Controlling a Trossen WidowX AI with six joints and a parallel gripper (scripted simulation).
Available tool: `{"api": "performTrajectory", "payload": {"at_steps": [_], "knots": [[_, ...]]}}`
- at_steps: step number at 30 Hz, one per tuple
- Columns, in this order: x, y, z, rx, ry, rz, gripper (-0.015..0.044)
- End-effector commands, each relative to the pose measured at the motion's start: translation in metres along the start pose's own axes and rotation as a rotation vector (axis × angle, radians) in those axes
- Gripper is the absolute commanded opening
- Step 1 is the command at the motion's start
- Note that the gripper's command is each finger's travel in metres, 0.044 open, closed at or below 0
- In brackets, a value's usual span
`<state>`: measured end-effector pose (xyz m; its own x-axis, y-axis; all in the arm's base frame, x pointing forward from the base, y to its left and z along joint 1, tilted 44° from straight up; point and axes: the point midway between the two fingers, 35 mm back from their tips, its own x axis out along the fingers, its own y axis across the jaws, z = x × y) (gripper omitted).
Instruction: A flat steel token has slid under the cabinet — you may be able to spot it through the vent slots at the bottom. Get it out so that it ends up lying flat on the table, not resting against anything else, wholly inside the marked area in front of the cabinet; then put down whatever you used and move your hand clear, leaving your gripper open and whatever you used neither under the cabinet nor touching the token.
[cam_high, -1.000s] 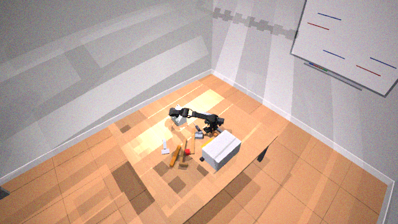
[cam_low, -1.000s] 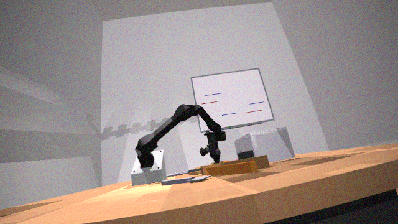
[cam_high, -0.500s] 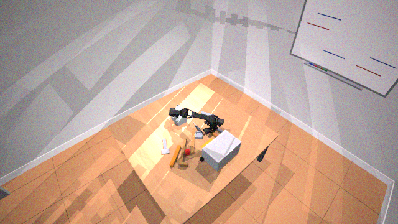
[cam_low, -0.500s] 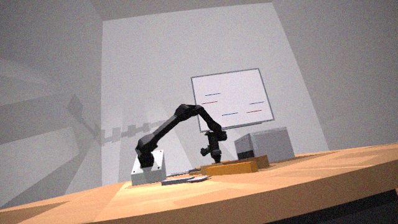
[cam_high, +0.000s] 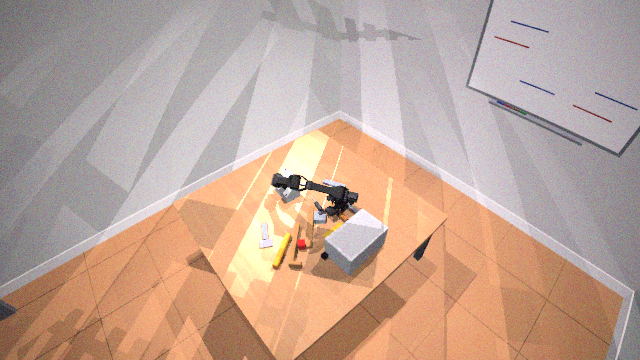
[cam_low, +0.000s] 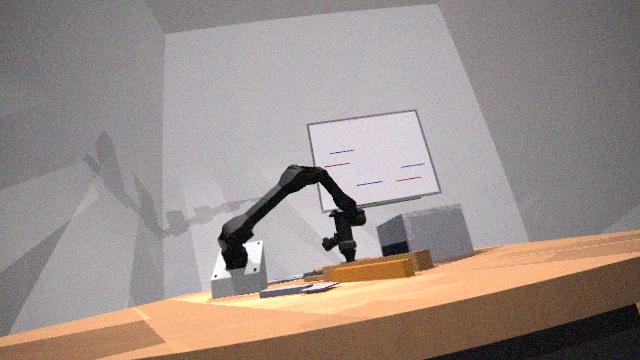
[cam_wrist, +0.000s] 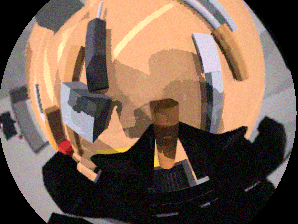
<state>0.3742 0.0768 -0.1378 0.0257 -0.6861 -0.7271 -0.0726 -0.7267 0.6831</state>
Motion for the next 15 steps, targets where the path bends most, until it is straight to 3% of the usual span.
{"api": "performTrajectory", "payload": {"at_steps": [1, 15], "knots": [[0.001, 0.004, 0.000, 0.006, -0.002, 0.005, 0.0000], [0.001, 0.003, 0.012, 0.005, -0.002, 0.004, 0.0000]]}}
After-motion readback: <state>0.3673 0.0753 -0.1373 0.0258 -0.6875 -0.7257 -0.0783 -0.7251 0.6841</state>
